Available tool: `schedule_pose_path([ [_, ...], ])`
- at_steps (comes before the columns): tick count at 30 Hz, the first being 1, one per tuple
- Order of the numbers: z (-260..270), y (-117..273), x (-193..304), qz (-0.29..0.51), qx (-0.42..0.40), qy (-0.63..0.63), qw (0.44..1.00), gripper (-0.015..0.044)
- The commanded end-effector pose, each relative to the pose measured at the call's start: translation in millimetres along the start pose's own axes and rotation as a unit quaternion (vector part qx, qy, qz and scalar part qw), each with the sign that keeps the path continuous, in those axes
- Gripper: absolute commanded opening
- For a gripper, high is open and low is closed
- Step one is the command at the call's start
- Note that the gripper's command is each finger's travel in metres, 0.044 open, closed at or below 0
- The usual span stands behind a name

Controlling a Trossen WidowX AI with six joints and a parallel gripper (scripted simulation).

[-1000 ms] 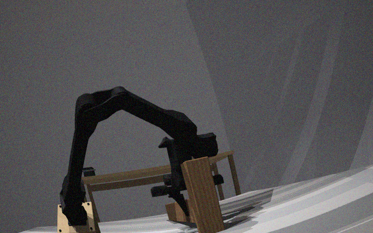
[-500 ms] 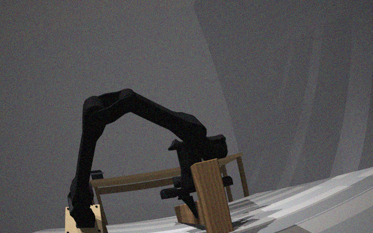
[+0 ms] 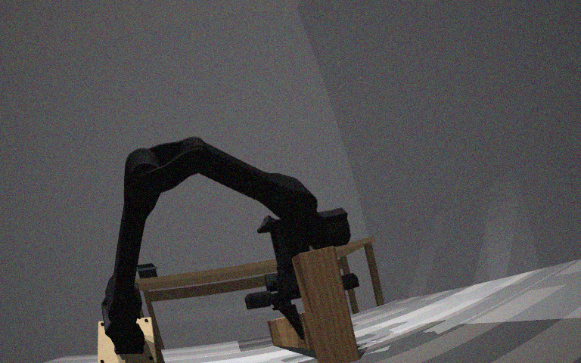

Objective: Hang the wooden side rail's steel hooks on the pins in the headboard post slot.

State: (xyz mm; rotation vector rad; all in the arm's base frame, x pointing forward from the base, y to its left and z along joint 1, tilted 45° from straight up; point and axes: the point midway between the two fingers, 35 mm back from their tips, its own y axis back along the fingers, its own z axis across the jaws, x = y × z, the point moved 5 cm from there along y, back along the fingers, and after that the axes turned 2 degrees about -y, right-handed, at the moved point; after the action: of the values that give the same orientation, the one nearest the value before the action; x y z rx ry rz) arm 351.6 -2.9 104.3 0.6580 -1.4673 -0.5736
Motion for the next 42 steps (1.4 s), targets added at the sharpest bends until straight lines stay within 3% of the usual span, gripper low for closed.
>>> schedule_pose_path([
  [1, -1.2, 6.2, 2.5, -0.001, 0.010, -0.002, 1.000, 0.0000],
  [42, -2.7, 7.9, 7.1, -0.001, 0.010, -0.002, 1.000, 0.0000],
])
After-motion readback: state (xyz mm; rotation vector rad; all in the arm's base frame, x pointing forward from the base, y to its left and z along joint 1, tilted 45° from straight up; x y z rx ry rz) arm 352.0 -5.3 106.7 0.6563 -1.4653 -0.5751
